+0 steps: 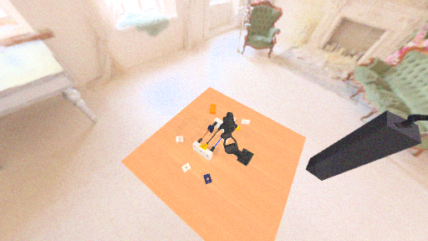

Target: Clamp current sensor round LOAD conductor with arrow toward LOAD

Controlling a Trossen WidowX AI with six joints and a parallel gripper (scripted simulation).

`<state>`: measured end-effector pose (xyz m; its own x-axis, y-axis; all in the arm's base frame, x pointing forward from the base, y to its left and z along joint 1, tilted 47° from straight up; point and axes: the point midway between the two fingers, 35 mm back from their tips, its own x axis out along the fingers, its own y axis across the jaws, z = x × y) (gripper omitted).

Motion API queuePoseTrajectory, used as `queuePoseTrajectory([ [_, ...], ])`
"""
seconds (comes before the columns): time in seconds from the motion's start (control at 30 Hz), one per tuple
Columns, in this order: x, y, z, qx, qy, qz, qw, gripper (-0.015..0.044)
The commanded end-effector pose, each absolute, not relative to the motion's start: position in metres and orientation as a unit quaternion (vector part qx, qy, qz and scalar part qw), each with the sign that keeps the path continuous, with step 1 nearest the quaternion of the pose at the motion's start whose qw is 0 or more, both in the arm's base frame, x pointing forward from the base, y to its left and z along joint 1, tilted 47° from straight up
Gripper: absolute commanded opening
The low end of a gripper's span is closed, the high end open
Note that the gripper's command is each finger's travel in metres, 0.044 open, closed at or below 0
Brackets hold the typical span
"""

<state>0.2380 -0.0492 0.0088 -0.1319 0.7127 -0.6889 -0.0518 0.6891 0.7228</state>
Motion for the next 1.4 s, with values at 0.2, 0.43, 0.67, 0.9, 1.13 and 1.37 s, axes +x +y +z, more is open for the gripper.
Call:
queuePoseTrajectory([
  [0.2, 0.238, -0.074, 0.036, 0.237, 0.682, 0.314, 0.616, 0.0],
  [0.43, 0.256, -0.066, 0.043, 0.162, 0.642, 0.389, 0.641, 0.0],
  [0.67, 0.28, -0.052, 0.054, 0.057, 0.573, 0.483, 0.66, 0.0],
  [0.9, 0.302, -0.035, 0.065, -0.048, 0.489, 0.567, 0.661, 0.0],
  [1.13, 0.322, -0.014, 0.078, -0.152, 0.391, 0.639, 0.645, 0.0],
  [1.37, 0.34, 0.009, 0.092, -0.249, 0.281, 0.695, 0.613, 0.0],
])
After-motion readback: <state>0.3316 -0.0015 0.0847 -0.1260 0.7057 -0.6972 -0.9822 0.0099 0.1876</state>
